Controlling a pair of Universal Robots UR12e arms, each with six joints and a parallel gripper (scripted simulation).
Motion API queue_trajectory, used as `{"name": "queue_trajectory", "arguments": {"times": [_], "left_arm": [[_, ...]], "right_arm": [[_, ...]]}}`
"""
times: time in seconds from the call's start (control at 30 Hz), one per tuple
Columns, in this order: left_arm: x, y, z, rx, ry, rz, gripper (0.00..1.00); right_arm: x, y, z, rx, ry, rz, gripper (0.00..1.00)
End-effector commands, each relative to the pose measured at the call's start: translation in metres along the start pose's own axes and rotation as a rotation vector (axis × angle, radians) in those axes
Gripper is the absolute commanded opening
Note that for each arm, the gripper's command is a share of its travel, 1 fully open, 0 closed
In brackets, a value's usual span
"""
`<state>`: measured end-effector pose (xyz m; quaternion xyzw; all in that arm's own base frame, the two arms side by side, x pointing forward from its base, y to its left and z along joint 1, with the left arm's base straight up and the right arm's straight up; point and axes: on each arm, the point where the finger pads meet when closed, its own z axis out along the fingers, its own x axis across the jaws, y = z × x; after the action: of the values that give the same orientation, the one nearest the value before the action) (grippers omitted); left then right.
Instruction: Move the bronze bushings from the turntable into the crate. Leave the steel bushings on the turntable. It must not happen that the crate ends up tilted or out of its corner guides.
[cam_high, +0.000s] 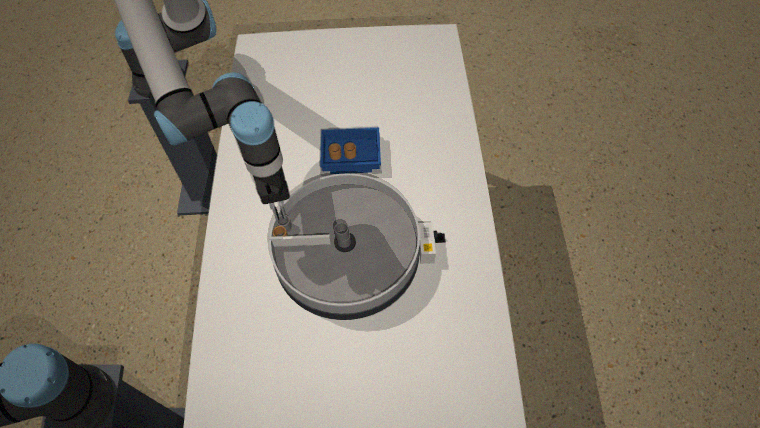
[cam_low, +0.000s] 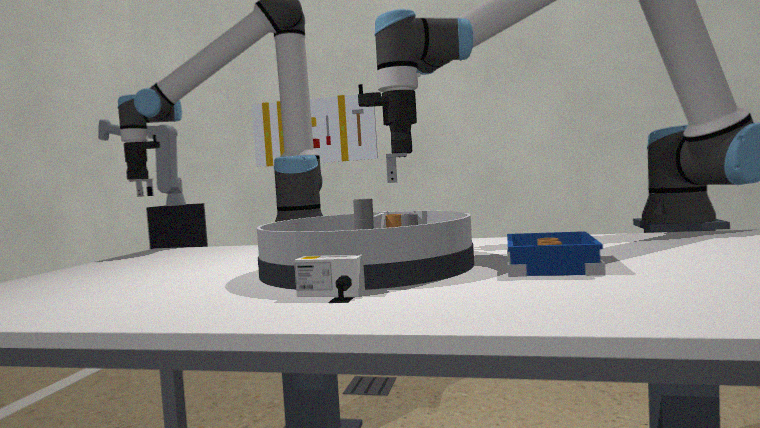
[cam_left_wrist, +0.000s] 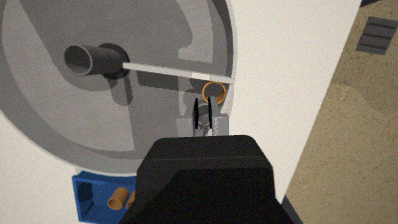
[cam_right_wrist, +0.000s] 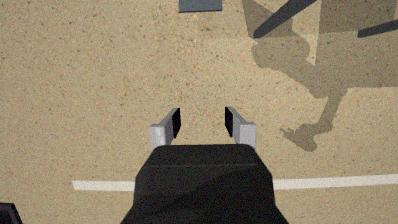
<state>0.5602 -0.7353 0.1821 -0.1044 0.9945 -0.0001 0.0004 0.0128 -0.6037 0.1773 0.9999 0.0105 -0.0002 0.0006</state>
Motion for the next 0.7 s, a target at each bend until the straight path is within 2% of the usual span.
{"name": "queue_trajectory", "arguments": {"times": [0.0,0.67], "left_arm": [[-0.0003,0.0001,0.0003,0.001,0.001,0.0,0.36],[0.0023,-0.0021,-0.0002,0.002,0.001,0.001,0.36]], "right_arm": [[0.0006,0.0002,0.0003,0.001,0.0,-0.001,1.0],[0.0006,0.0002,0.0003,0.001,0.0,-0.001,1.0]]}}
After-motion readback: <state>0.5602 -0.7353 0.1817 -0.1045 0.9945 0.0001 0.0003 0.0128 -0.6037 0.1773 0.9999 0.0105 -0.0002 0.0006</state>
